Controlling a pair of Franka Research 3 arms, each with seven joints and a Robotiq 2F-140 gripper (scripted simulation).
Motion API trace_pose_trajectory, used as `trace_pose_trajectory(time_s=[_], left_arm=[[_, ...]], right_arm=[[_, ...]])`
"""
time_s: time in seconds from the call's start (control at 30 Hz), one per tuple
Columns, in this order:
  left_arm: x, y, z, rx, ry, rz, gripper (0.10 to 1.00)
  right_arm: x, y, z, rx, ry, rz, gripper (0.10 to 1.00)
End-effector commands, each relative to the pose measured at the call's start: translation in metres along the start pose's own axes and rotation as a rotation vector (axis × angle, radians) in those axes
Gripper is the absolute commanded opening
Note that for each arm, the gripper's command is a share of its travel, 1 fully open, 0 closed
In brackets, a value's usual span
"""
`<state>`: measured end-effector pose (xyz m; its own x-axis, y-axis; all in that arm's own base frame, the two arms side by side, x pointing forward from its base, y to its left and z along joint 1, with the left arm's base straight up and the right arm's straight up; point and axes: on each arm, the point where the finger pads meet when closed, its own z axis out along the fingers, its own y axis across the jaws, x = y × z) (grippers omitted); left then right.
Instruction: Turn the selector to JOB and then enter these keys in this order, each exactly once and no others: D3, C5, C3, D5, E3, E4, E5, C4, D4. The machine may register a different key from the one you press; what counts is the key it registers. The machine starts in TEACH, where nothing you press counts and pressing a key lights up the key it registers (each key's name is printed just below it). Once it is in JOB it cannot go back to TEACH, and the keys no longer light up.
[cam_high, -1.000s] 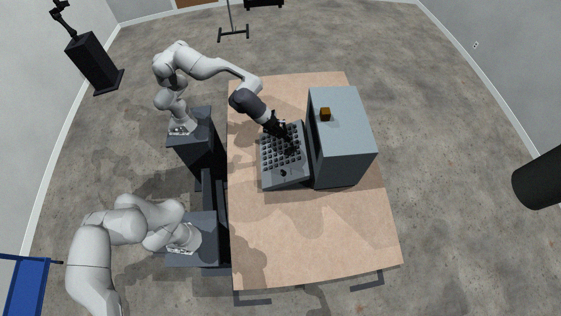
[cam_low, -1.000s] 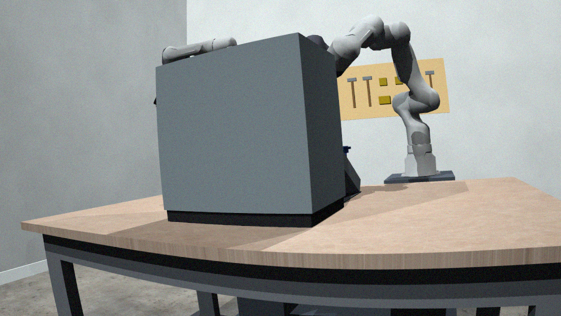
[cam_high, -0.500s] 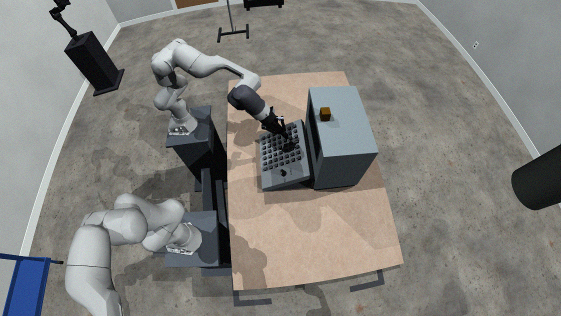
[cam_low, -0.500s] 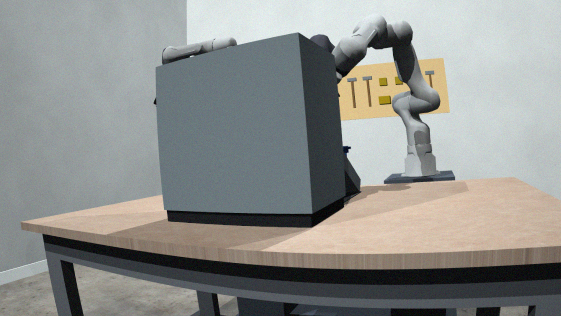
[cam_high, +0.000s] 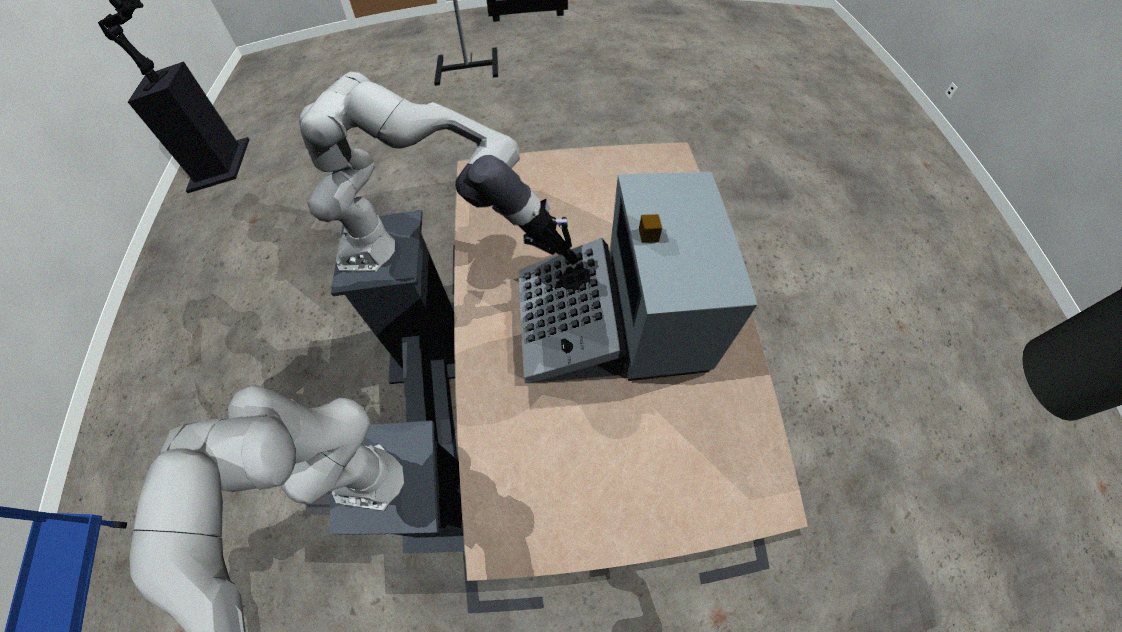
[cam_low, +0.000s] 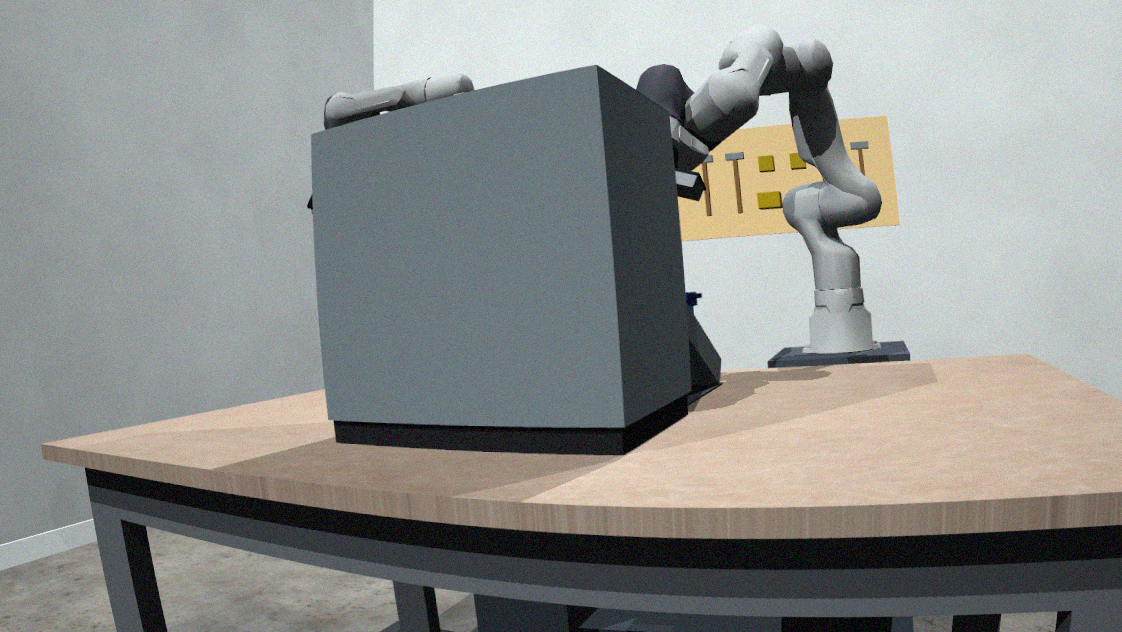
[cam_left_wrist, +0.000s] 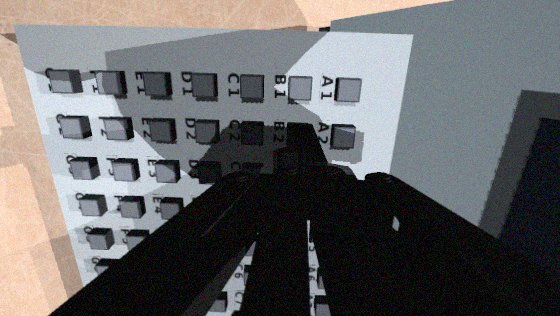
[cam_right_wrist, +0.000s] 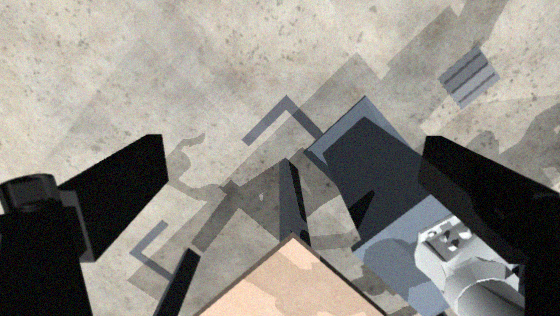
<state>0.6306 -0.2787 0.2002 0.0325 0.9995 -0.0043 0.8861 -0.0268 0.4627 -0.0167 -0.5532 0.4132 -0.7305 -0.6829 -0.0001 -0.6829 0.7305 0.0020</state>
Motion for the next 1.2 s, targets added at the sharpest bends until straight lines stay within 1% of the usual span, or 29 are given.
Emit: trace_pose_trajectory(time_s=[0.0, 0.17, 0.23, 0.47, 1.17], left_arm=[[-0.002, 0.001, 0.003, -0.002, -0.008, 0.024, 0.099], [-0.002, 0.001, 0.011, -0.002, -0.008, 0.024, 0.099], [-0.002, 0.001, 0.011, -0.002, -0.008, 0.024, 0.099], [-0.002, 0.001, 0.019, -0.002, -0.008, 0.024, 0.099], [-0.002, 0.001, 0.020, -0.002, -0.008, 0.024, 0.099]], right_arm=[[0.001, -0.001, 0.000, 0.002, 0.000, -0.004, 1.000], [0.001, -0.001, 0.000, 0.002, 0.000, -0.004, 1.000], [0.001, -0.001, 0.000, 0.002, 0.000, -0.004, 1.000], [0.001, -0.001, 0.000, 0.002, 0.000, -0.004, 1.000], [0.001, -0.001, 0.000, 0.002, 0.000, -0.004, 1.000]])
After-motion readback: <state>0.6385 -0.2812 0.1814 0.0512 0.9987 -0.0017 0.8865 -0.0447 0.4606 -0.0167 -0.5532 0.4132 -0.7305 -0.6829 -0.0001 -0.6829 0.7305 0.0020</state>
